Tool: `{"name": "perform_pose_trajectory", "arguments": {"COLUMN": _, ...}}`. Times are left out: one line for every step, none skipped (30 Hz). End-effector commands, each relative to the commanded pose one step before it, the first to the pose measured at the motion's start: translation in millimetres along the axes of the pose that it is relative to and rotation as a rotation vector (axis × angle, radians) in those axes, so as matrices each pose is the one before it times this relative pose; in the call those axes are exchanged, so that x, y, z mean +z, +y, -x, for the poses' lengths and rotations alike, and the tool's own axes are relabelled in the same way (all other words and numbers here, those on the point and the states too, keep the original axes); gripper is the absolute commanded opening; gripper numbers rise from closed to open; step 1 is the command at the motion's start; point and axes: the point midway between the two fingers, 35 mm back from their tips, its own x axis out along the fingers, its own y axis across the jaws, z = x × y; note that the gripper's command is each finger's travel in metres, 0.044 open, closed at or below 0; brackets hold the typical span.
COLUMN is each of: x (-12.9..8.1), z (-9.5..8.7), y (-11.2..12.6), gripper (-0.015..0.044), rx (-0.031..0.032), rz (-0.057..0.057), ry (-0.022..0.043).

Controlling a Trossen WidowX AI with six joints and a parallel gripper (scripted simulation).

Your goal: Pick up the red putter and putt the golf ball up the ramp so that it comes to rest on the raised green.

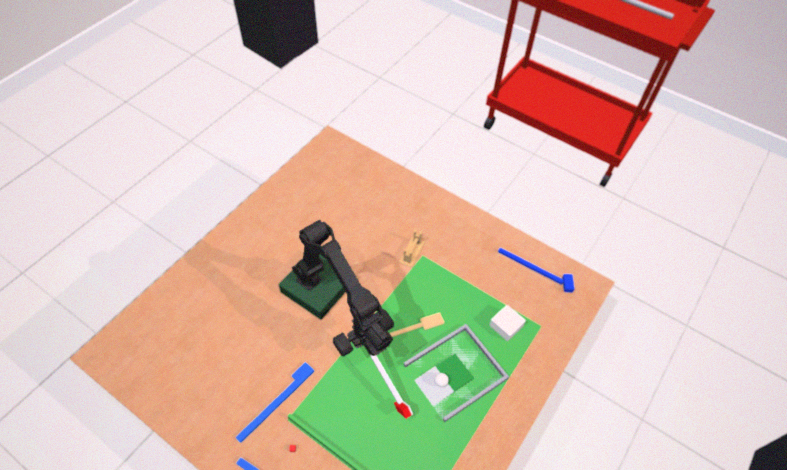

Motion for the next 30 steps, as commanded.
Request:
{"name": "perform_pose_trajectory", "arguments": {"x": 4.42, "z": 28.76, "y": 2.16, "gripper": 0.0000, "rx": 0.00253, "rz": -0.0019, "ry": -0.03004}}
{"name": "perform_pose_trajectory", "arguments": {"x": -0.29, "z": 5.80, "y": -0.05, "gripper": 0.0000, "rx": -0.00001, "rz": 0.0000, "ry": 0.00001}}
{"name": "perform_pose_trajectory", "arguments": {"x": -0.41, "z": 5.81, "y": -0.06, "gripper": 0.0000, "rx": -0.00001, "rz": 0.0000, "ry": 0.00002}}
{"name": "perform_pose_trajectory", "arguments": {"x": -0.43, "z": 4.76, "y": -0.05, "gripper": 0.0000, "rx": -0.00001, "rz": 0.0000, "ry": 0.00003}}
{"name": "perform_pose_trajectory", "arguments": {"x": -0.30, "z": 2.88, "y": -0.04, "gripper": 0.0000, "rx": -0.00001, "rz": 0.0000, "ry": 0.00002}}
{"name": "perform_pose_trajectory", "arguments": {"x": -0.11, "z": 0.96, "y": -0.01, "gripper": 0.0000, "rx": 0.00000, "rz": 0.0000, "ry": 0.00001}}
{"name": "perform_pose_trajectory", "arguments": {"x": 0.00, "z": 0.00, "y": 0.00, "gripper": 0.0000, "rx": 0.00000, "rz": 0.0000, "ry": 0.00000}}
{"name": "perform_pose_trajectory", "arguments": {"x": 0.00, "z": 0.00, "y": 0.00, "gripper": 0.0000, "rx": 0.00000, "rz": 0.0000, "ry": 0.00000}}
{"name": "perform_pose_trajectory", "arguments": {"x": 0.00, "z": 0.00, "y": 0.00, "gripper": 0.0000, "rx": 0.00000, "rz": 0.0000, "ry": 0.00000}}
{"name": "perform_pose_trajectory", "arguments": {"x": -0.79, "z": -7.81, "y": -0.40, "gripper": 0.0000, "rx": -0.00099, "rz": 0.0034, "ry": 0.00620}}
{"name": "perform_pose_trajectory", "arguments": {"x": 0.00, "z": 0.00, "y": 0.00, "gripper": 0.0000, "rx": 0.00000, "rz": 0.0000, "ry": 0.00000}}
{"name": "perform_pose_trajectory", "arguments": {"x": 0.00, "z": 0.00, "y": 0.00, "gripper": 0.0000, "rx": 0.00000, "rz": 0.0000, "ry": 0.00000}}
{"name": "perform_pose_trajectory", "arguments": {"x": 0.00, "z": 0.00, "y": 0.00, "gripper": 0.0000, "rx": 0.00000, "rz": 0.0000, "ry": 0.00000}}
{"name": "perform_pose_trajectory", "arguments": {"x": 0.00, "z": 0.00, "y": 0.00, "gripper": 0.0000, "rx": 0.00000, "rz": 0.0000, "ry": 0.00000}}
{"name": "perform_pose_trajectory", "arguments": {"x": 0.00, "z": 0.00, "y": 0.00, "gripper": 0.0000, "rx": 0.00000, "rz": 0.0000, "ry": 0.00000}}
{"name": "perform_pose_trajectory", "arguments": {"x": 0.00, "z": 0.00, "y": 0.00, "gripper": 0.0000, "rx": 0.00000, "rz": 0.0000, "ry": 0.00000}}
{"name": "perform_pose_trajectory", "arguments": {"x": 0.00, "z": 0.00, "y": 0.00, "gripper": 0.0000, "rx": 0.00000, "rz": 0.0000, "ry": 0.00000}}
{"name": "perform_pose_trajectory", "arguments": {"x": 0.00, "z": 0.00, "y": 0.00, "gripper": 0.0000, "rx": 0.00000, "rz": 0.0000, "ry": 0.00000}}
{"name": "perform_pose_trajectory", "arguments": {"x": 0.00, "z": 0.00, "y": 0.00, "gripper": 0.0000, "rx": 0.00000, "rz": 0.0000, "ry": 0.00000}}
{"name": "perform_pose_trajectory", "arguments": {"x": 0.00, "z": 0.00, "y": 0.00, "gripper": 0.0000, "rx": 0.00000, "rz": 0.0000, "ry": 0.00000}}
{"name": "perform_pose_trajectory", "arguments": {"x": 0.00, "z": 0.00, "y": 0.00, "gripper": 0.0000, "rx": 0.00000, "rz": 0.0000, "ry": 0.00000}}
{"name": "perform_pose_trajectory", "arguments": {"x": 0.00, "z": 0.00, "y": 0.00, "gripper": 0.0000, "rx": 0.00000, "rz": 0.0000, "ry": 0.00000}}
{"name": "perform_pose_trajectory", "arguments": {"x": 0.00, "z": 0.00, "y": 0.00, "gripper": 0.0000, "rx": 0.00000, "rz": 0.0000, "ry": 0.00000}}
{"name": "perform_pose_trajectory", "arguments": {"x": 0.00, "z": 0.00, "y": 0.00, "gripper": 0.0000, "rx": 0.00000, "rz": 0.0000, "ry": 0.00000}}
{"name": "perform_pose_trajectory", "arguments": {"x": 0.00, "z": 0.00, "y": 0.00, "gripper": 0.0000, "rx": 0.00000, "rz": 0.0000, "ry": 0.00000}}
{"name": "perform_pose_trajectory", "arguments": {"x": 0.00, "z": 0.00, "y": 0.00, "gripper": 0.0000, "rx": 0.00000, "rz": 0.0000, "ry": 0.00000}}
{"name": "perform_pose_trajectory", "arguments": {"x": 0.00, "z": 0.00, "y": 0.00, "gripper": 0.0000, "rx": 0.00000, "rz": 0.0000, "ry": 0.00000}}
{"name": "perform_pose_trajectory", "arguments": {"x": 0.00, "z": 0.00, "y": 0.00, "gripper": 0.0000, "rx": 0.00000, "rz": 0.0000, "ry": 0.00000}}
{"name": "perform_pose_trajectory", "arguments": {"x": 0.00, "z": 0.00, "y": 0.00, "gripper": 0.0000, "rx": 0.00000, "rz": 0.0000, "ry": 0.00000}}
{"name": "perform_pose_trajectory", "arguments": {"x": 0.00, "z": 0.00, "y": 0.00, "gripper": 0.0000, "rx": 0.00000, "rz": 0.0000, "ry": 0.00000}}
